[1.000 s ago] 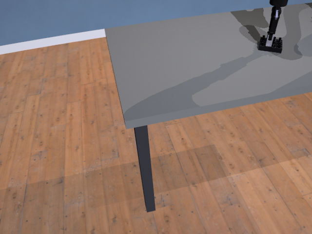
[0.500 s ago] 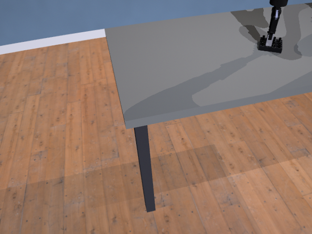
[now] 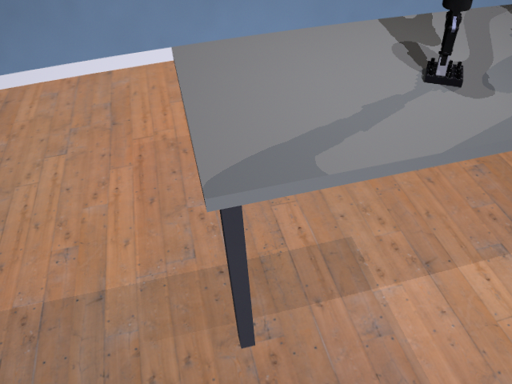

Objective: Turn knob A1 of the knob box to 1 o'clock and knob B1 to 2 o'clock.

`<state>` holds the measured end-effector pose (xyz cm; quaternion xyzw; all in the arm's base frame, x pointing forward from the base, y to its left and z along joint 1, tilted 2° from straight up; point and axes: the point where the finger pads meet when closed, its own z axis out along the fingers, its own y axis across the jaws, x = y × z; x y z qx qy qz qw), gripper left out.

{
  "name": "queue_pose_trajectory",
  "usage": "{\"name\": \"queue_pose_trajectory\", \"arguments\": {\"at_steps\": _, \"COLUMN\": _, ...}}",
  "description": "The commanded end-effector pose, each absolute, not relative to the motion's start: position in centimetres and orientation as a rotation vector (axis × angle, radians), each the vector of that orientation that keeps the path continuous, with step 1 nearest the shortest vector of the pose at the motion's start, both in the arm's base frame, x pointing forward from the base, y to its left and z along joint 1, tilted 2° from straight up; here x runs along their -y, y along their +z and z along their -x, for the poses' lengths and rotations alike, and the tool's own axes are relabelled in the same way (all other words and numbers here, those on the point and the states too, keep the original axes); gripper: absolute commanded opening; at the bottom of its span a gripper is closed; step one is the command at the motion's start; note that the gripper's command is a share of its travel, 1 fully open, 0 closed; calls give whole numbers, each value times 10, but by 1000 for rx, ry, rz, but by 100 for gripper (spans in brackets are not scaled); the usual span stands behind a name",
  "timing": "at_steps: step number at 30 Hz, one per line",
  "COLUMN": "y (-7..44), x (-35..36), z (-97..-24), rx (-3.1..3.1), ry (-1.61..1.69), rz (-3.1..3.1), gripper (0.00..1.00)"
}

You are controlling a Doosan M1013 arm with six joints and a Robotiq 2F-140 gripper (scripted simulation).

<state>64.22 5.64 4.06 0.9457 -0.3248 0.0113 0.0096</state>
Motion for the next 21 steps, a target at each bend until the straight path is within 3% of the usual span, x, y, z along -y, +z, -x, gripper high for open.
{"name": "queue_pose_trajectory", "arguments": {"at_steps": 1, "y": 41, "x": -56, "z": -642, "rx": 1014, "ry": 35, "rz": -2953, "gripper": 5}}
{"name": "queue_pose_trajectory", "arguments": {"at_steps": 21, "y": 41, "x": -56, "z": -642, "rx": 1058, "ry": 36, "rz": -2938, "gripper": 5}}
